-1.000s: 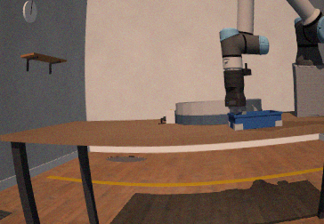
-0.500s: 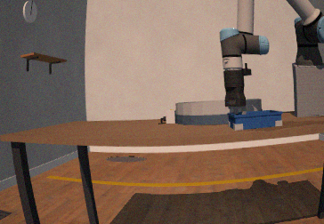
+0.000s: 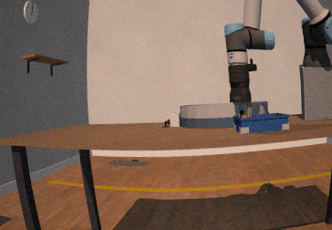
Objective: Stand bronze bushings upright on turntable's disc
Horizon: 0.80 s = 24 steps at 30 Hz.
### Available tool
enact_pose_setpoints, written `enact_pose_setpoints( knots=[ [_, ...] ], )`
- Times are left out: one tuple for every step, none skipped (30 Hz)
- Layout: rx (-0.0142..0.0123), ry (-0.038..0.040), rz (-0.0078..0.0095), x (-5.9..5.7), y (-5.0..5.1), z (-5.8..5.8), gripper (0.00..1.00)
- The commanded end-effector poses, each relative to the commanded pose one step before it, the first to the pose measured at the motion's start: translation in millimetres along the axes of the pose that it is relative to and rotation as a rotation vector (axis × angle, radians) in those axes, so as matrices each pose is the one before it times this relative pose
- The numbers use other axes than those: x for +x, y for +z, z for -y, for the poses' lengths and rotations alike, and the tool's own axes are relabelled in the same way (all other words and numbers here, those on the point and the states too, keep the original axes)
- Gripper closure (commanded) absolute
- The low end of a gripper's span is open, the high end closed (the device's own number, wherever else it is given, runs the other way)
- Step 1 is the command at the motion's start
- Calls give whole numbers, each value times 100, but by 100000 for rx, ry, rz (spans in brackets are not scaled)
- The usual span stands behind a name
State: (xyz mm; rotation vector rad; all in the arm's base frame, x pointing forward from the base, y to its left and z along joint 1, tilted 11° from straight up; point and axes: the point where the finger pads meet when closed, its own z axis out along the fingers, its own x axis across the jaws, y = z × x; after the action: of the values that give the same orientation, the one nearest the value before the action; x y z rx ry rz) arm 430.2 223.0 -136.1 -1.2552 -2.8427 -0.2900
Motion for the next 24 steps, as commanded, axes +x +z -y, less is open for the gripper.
enact_pose_setpoints(
  knots=[
    [287, 198, -226, 9, -2492, 195, 100],
    [0, 0, 0, 0, 0, 0, 100],
    [-2, 0, -3, 1, -488, -1, 100],
    [-2, 0, -3, 1, -492, -1, 100],
    [-2, 0, -2, 1, -493, -1, 100],
    [-1, 0, -2, 1, -490, 0, 100],
    [-1, 0, -1, 1, -483, 0, 100],
    [-1, 0, -1, 1, -473, 0, 100],
    [0, 0, 0, 1, -458, 0, 100],
    [0, 0, 0, 0, -440, 0, 100],
    [0, 0, 0, 0, -419, 0, 100],
    [0, 0, 0, 0, -394, 0, 100],
    [0, 0, 0, 1, -366, 0, 100],
    [-6, -1, 5, -3, -338, -5, 100],
    [-77, -17, 57, -33, -327, -52, 100],
    [-63, -14, 48, -27, -289, -42, 100],
    [-54, -12, 41, -24, -253, -37, 100],
    [0, 0, 0, 0, 0, 0, 100],
    [0, 0, 0, 0, 0, 0, 100],
    [-35, -8, 34, -18, -212, -25, 100],
    [-13, -3, 11, -6, -170, -9, 100],
    [-11, -3, 10, -6, -135, -8, 100],
    [-8, -2, 8, -4, -102, -6, 100],
    [-6, -1, 6, -3, -72, -4, 100]
  ],
)
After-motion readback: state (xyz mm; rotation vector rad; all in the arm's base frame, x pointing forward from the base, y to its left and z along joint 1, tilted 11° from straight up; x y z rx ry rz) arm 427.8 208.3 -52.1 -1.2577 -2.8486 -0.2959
